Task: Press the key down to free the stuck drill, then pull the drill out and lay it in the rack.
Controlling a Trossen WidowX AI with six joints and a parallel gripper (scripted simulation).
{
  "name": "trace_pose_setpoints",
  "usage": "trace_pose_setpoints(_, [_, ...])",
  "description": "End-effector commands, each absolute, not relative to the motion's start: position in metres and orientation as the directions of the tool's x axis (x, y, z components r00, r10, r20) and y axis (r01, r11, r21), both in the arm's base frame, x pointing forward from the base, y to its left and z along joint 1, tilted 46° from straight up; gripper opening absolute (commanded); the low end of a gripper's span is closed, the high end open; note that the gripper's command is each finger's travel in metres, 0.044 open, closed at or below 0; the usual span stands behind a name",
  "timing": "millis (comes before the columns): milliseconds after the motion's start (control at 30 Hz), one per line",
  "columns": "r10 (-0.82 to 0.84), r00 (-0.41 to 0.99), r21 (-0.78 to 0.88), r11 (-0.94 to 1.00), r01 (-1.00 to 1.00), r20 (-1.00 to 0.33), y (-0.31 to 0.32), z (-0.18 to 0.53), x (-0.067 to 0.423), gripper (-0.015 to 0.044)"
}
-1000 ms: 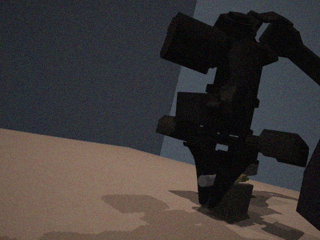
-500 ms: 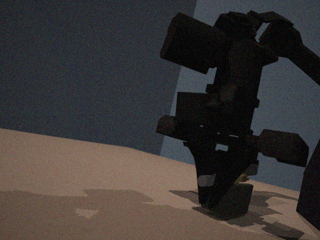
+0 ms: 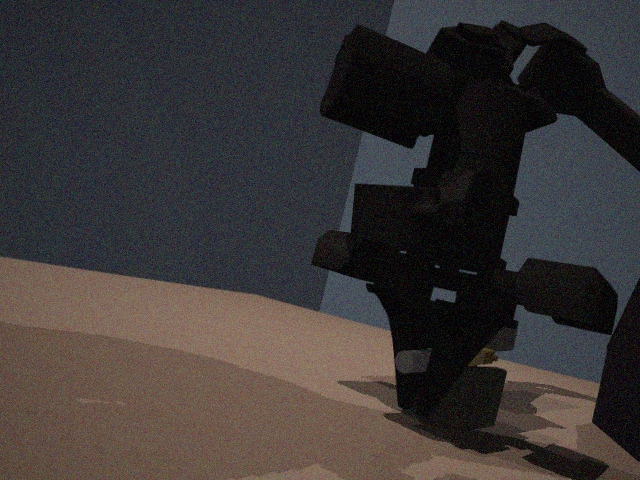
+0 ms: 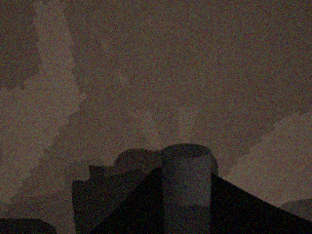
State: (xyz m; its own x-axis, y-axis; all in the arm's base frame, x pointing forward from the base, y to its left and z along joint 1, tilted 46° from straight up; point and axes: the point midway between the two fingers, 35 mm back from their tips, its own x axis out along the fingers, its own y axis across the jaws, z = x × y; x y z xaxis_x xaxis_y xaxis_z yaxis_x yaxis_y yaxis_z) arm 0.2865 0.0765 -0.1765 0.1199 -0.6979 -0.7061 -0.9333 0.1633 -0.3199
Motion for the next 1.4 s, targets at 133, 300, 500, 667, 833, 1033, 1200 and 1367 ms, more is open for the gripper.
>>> trace_pose_setpoints(133, [-0.709,0.107,-0.316,0.170,-0.933,-0.697,0.068,-0.176,0.286,0.0000])
trace_pose_setpoints(300, [-0.709,0.107,-0.316,0.170,-0.933,-0.697,0.068,-0.176,0.286,0.0000])
trace_pose_setpoints(500, [-0.698,0.120,-0.320,0.163,-0.933,-0.706,0.077,-0.177,0.286,0.0131])
trace_pose_setpoints(667, [-0.698,0.120,-0.320,0.163,-0.933,-0.706,0.077,-0.177,0.286,0.0263])
trace_pose_setpoints(833, [-0.698,0.120,-0.320,0.163,-0.933,-0.706,0.077,-0.177,0.286,0.0394])
trace_pose_setpoints(1033, [-0.706,0.109,-0.316,0.170,-0.933,-0.700,0.090,-0.163,0.284,0.0440])
trace_pose_setpoints(1200, [-0.707,0.107,-0.316,0.171,-0.933,-0.699,0.103,-0.149,0.280,0.0440])
trace_pose_setpoints(1367, [-0.706,0.107,-0.315,0.171,-0.934,-0.700,0.119,-0.134,0.279,0.0440])
